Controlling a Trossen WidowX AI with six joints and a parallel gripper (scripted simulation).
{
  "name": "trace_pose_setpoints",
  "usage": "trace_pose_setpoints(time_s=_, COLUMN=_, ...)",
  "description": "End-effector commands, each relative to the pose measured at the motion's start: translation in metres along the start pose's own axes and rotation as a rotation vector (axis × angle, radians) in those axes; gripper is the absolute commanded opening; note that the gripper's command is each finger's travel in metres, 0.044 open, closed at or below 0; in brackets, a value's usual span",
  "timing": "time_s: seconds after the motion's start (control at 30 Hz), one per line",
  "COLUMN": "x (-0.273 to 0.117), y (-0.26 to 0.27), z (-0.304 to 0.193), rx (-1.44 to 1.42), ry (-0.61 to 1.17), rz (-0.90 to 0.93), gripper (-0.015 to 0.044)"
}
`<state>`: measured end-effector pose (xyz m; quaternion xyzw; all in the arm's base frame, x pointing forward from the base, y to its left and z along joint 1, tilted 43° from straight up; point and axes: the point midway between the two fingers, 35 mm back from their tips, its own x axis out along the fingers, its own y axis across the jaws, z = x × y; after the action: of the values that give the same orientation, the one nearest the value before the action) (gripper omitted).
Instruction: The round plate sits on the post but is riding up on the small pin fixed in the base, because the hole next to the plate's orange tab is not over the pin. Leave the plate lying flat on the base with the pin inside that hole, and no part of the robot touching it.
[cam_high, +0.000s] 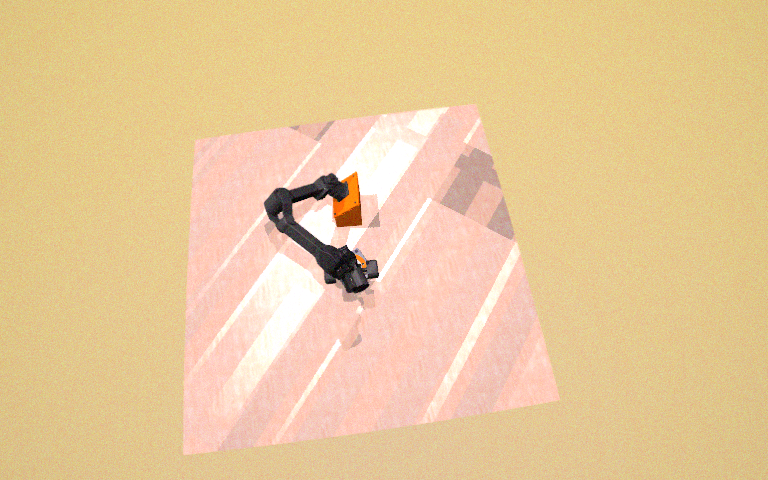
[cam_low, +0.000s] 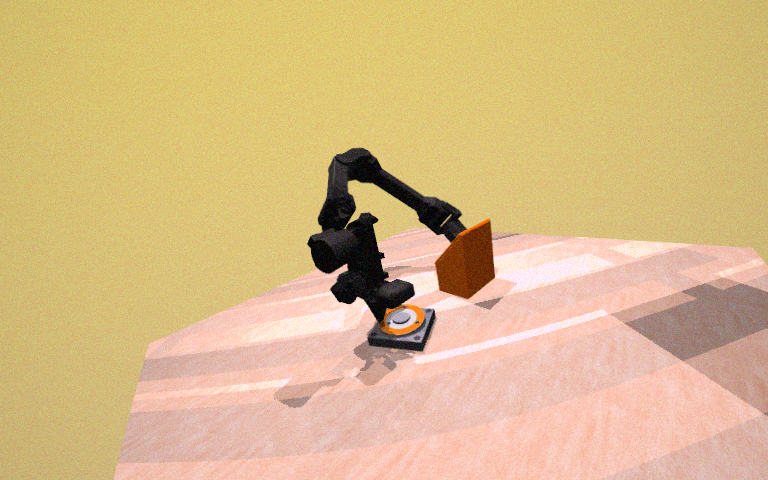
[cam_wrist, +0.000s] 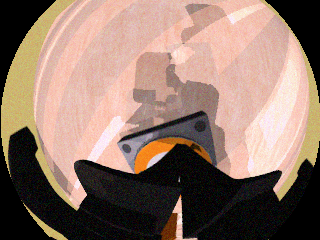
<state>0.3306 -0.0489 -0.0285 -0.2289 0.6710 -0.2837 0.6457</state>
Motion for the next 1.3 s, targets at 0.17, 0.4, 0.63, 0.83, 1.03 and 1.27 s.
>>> trace_pose_setpoints(time_s=0.17, x=0.021, y=-0.004, z=-0.004, rx=-0.010, ry=0.012, rz=-0.010, gripper=0.0000)
trace_pose_setpoints(time_s=0.4, x=0.021, y=-0.013, z=-0.006, rx=-0.010, ry=0.012, rz=-0.010, gripper=0.0000)
trace_pose_setpoints(time_s=0.63, x=0.022, y=-0.022, z=-0.008, rx=-0.010, ry=0.012, rz=-0.011, gripper=0.0000)
trace_pose_setpoints(time_s=0.83, x=0.022, y=-0.027, z=-0.011, rx=-0.010, ry=0.012, rz=-0.011, gripper=0.0000)
trace_pose_setpoints(time_s=1.03, x=0.022, y=-0.031, z=-0.014, rx=-0.010, ry=0.012, rz=-0.011, gripper=0.0000)
trace_pose_setpoints(time_s=1.27, x=0.022, y=-0.035, z=-0.017, rx=-0.010, ry=0.012, rz=-0.011, gripper=0.0000)
